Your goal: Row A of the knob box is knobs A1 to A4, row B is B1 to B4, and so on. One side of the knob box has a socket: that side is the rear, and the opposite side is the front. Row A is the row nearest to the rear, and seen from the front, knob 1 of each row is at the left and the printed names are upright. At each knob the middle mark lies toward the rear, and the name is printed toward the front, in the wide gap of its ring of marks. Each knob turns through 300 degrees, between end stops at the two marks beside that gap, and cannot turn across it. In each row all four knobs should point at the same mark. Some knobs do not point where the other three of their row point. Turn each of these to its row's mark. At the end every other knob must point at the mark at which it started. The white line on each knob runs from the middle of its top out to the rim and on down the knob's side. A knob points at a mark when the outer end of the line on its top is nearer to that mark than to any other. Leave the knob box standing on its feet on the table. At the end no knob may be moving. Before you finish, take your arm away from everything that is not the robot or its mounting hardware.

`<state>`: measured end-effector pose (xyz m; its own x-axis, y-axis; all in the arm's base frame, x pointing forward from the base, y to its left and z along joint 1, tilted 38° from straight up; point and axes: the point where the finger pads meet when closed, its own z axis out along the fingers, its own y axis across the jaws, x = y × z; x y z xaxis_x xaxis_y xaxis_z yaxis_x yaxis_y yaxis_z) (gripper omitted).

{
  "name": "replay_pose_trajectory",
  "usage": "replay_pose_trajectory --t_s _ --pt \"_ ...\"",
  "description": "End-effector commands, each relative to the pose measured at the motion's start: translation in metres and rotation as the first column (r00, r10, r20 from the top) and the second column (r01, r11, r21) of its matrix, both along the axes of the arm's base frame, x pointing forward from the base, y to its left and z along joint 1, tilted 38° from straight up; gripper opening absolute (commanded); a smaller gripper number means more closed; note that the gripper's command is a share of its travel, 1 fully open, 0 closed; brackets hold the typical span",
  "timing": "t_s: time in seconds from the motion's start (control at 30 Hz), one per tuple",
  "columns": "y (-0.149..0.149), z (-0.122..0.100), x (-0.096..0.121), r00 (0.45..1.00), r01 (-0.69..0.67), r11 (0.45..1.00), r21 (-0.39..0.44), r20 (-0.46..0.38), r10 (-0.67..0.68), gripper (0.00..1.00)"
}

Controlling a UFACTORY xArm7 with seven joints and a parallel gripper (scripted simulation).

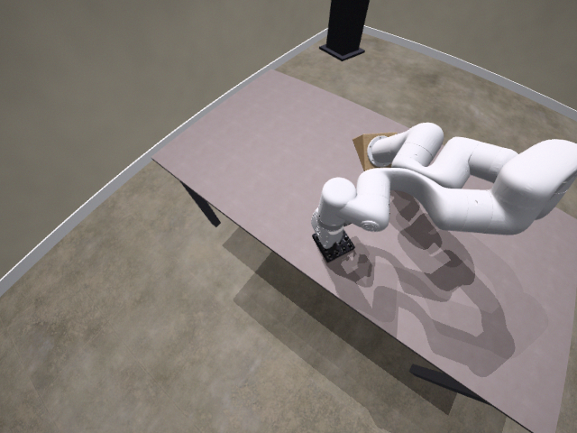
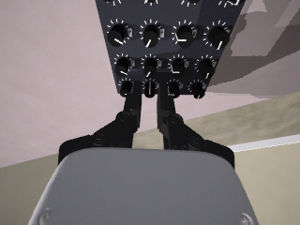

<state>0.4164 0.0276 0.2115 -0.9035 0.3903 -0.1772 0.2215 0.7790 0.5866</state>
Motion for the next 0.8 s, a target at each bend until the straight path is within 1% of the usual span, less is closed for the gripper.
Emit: replay_pose_trajectory --t_s 0.0,0.77 --pt "0.0002 -0.0010 0.0015 1.000 0.002 1.000 0.000 0.003 -0.002 0.19" --pt "0.0017 -0.0035 0.0026 1.000 0.002 1.000 0.000 0.003 -0.002 0.19"
